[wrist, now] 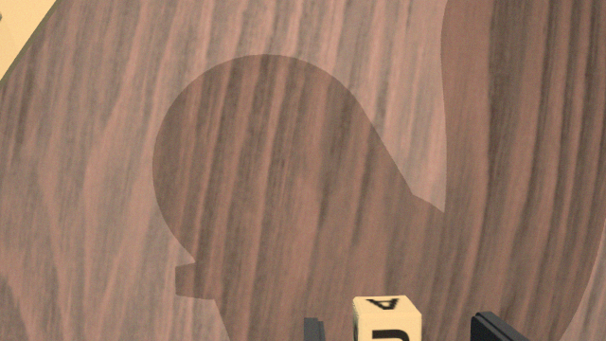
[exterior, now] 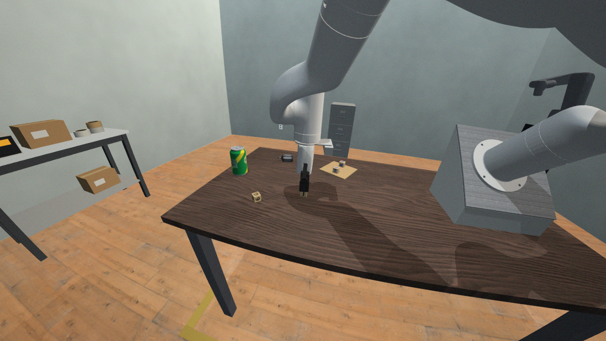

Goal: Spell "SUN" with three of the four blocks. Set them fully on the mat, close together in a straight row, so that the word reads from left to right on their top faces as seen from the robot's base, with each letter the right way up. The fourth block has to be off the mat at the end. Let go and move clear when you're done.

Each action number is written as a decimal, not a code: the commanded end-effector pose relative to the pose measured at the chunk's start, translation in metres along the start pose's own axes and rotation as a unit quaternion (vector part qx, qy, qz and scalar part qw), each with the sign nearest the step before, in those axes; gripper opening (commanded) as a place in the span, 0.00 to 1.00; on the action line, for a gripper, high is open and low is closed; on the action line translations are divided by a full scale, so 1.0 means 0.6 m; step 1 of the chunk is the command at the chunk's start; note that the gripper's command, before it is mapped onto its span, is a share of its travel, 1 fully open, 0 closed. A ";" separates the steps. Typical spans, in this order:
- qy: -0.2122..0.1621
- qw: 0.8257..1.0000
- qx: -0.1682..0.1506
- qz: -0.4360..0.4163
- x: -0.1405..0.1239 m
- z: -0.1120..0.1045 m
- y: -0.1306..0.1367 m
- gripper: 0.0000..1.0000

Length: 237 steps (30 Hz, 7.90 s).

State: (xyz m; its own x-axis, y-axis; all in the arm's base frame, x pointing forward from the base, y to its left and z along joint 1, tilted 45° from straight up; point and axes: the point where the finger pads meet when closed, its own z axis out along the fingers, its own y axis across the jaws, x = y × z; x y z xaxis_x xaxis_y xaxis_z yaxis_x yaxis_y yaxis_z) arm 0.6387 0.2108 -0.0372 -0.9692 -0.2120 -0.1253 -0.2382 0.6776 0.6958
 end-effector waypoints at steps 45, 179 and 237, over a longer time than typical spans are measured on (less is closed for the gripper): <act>-0.001 1.000 0.000 0.000 -0.002 0.003 0.000 0.64; -0.001 1.000 0.000 0.000 -0.003 0.054 0.000 0.43; -0.001 1.000 0.000 0.000 -0.003 -0.112 0.000 0.23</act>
State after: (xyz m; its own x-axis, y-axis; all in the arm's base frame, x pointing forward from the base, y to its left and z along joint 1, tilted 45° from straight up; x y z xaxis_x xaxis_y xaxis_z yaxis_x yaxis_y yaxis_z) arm 0.6439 0.1744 -0.0009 -0.9692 -0.2115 -0.1264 -0.2386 0.6779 0.6954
